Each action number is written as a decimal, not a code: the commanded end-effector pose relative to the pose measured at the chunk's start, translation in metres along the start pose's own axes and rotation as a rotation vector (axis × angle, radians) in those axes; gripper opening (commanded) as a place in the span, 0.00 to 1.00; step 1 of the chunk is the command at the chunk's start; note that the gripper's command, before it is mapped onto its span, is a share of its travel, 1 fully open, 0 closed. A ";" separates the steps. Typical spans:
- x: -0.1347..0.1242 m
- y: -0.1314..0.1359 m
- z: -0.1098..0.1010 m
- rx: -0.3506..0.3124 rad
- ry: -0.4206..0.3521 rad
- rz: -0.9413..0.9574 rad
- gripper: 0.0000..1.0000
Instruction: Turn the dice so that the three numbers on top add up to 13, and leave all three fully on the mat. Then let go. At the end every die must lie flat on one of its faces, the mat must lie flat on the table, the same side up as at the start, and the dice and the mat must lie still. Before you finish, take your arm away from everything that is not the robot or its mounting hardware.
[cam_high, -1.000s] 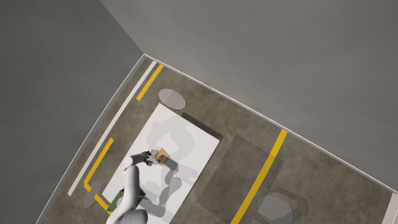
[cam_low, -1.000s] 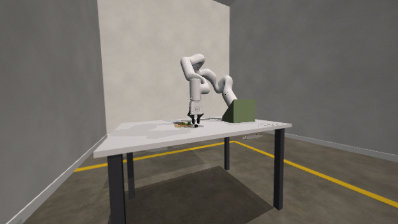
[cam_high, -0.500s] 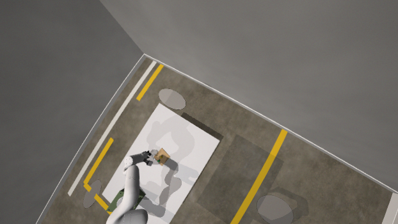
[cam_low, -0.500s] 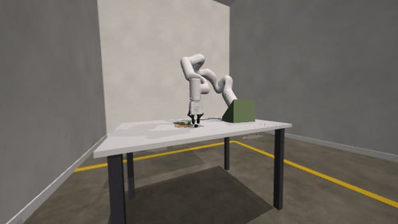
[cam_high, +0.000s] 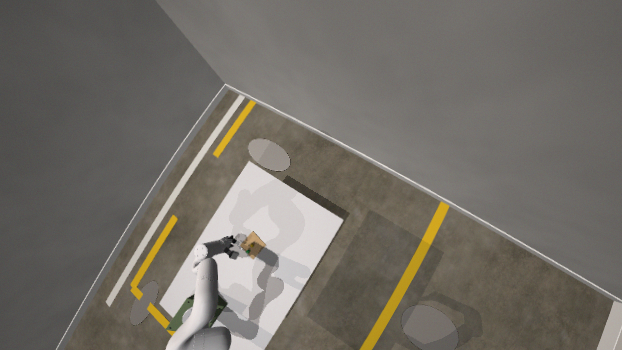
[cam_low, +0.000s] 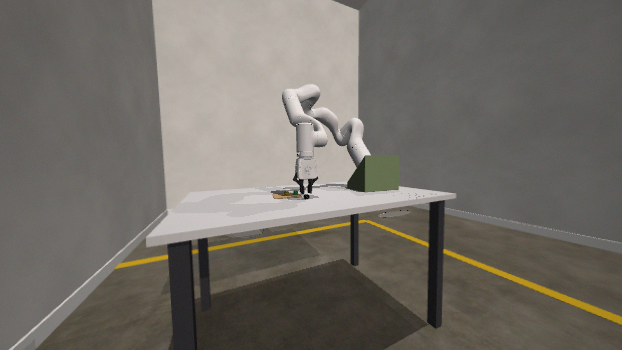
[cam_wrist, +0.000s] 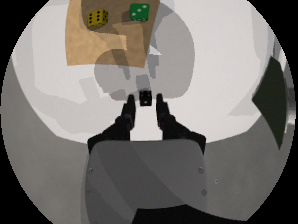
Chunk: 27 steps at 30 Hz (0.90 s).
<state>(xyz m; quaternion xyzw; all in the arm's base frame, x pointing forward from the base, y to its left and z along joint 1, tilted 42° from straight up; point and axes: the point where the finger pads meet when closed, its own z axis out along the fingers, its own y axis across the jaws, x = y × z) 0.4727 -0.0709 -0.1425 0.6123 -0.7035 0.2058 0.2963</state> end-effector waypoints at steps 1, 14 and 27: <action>0.000 -0.001 -0.001 0.002 -0.001 0.001 0.36; 0.000 -0.001 -0.001 0.002 -0.001 0.001 0.36; 0.000 -0.001 0.007 0.002 -0.001 0.001 0.36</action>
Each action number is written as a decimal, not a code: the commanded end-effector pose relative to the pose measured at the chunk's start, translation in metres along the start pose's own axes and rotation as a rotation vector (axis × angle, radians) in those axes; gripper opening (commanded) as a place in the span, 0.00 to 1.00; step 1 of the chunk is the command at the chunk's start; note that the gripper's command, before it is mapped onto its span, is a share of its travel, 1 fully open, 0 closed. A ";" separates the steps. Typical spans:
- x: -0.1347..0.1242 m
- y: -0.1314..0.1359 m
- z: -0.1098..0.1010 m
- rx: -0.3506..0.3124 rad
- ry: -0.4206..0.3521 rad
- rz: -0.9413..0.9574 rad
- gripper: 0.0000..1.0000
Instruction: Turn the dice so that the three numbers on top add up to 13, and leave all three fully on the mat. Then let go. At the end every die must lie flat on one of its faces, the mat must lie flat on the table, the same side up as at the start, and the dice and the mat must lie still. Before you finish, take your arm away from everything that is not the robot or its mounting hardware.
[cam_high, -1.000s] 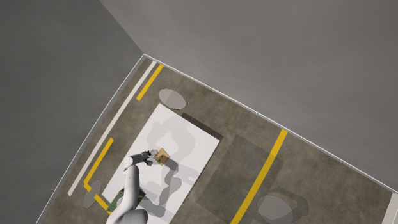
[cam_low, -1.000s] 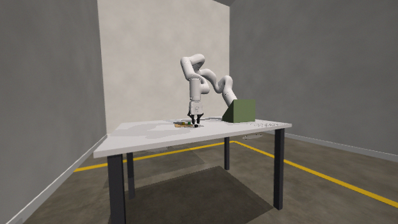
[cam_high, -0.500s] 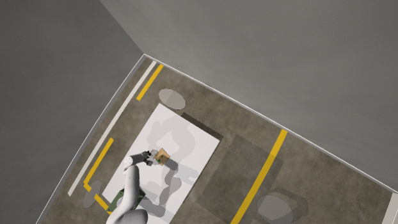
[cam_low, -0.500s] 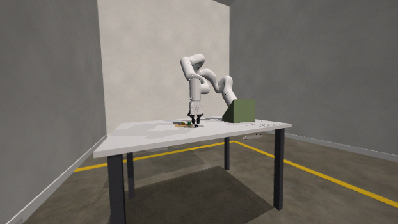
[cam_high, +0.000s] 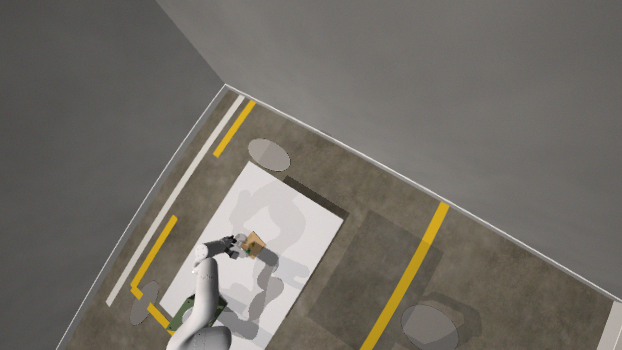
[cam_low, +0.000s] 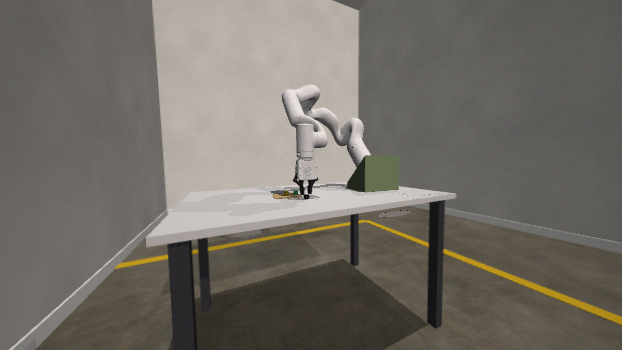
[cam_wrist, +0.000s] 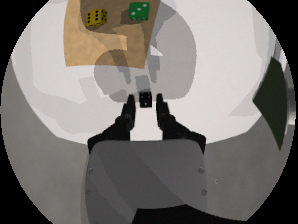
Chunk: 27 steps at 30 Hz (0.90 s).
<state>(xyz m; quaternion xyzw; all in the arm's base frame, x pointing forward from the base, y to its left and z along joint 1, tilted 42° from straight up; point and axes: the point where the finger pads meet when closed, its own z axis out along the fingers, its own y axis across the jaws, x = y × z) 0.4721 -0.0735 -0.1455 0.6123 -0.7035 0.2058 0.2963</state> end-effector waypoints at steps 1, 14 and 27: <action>0.000 -0.001 0.003 0.001 -0.001 0.000 0.36; 0.000 -0.001 0.017 0.001 -0.001 0.000 0.36; 0.000 -0.001 0.019 0.001 -0.001 0.000 0.36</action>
